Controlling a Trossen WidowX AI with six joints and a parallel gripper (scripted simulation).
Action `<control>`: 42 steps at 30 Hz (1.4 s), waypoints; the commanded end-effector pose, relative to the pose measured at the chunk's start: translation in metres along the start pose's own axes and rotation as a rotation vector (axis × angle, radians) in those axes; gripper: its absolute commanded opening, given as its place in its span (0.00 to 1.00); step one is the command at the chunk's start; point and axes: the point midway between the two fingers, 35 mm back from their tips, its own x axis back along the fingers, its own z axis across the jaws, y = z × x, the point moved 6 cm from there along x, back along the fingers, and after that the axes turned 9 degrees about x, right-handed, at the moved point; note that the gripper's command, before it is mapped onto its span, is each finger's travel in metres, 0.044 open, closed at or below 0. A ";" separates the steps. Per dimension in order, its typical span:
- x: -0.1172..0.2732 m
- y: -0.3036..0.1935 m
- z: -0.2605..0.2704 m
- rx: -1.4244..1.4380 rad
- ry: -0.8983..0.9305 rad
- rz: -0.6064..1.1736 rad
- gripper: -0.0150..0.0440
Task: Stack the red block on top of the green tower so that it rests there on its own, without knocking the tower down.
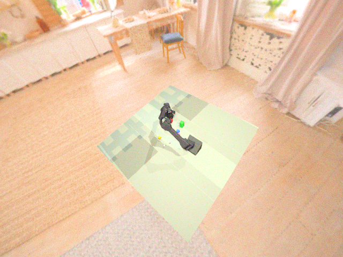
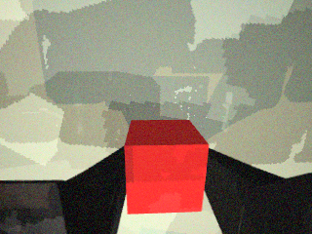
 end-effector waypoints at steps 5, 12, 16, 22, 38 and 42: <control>0.000 0.000 0.001 -0.004 0.005 -0.003 0.48; 0.022 0.000 0.000 -0.004 0.004 -0.003 0.25; 0.043 0.000 -0.001 -0.004 0.003 -0.002 0.25; 0.071 -0.001 -0.001 -0.005 0.003 -0.002 0.25; 0.115 0.000 0.001 -0.007 0.002 -0.005 0.25; 0.118 0.000 0.001 -0.005 0.002 0.000 0.25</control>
